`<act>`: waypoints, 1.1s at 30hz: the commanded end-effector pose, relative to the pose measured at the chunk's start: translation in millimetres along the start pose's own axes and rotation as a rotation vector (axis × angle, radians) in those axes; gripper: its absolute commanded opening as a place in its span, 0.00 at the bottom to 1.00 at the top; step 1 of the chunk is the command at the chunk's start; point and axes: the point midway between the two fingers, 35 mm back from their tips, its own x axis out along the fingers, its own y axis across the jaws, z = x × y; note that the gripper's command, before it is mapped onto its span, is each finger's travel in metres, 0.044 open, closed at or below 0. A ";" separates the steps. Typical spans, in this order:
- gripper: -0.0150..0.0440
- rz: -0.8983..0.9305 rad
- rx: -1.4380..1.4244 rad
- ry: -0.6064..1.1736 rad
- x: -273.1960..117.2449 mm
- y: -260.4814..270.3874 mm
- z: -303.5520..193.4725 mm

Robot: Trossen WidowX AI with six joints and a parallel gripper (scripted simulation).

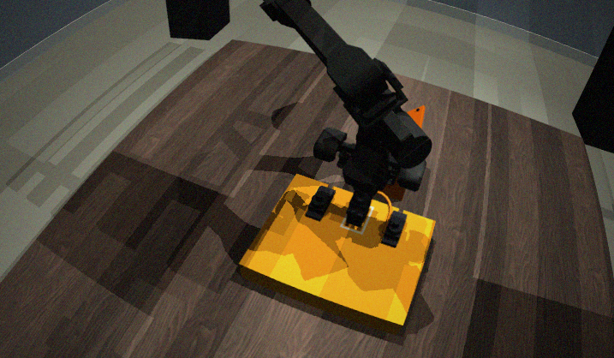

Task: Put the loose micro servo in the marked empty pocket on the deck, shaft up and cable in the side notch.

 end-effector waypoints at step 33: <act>0.25 -0.003 -0.007 -0.005 33.8 -0.4 0.4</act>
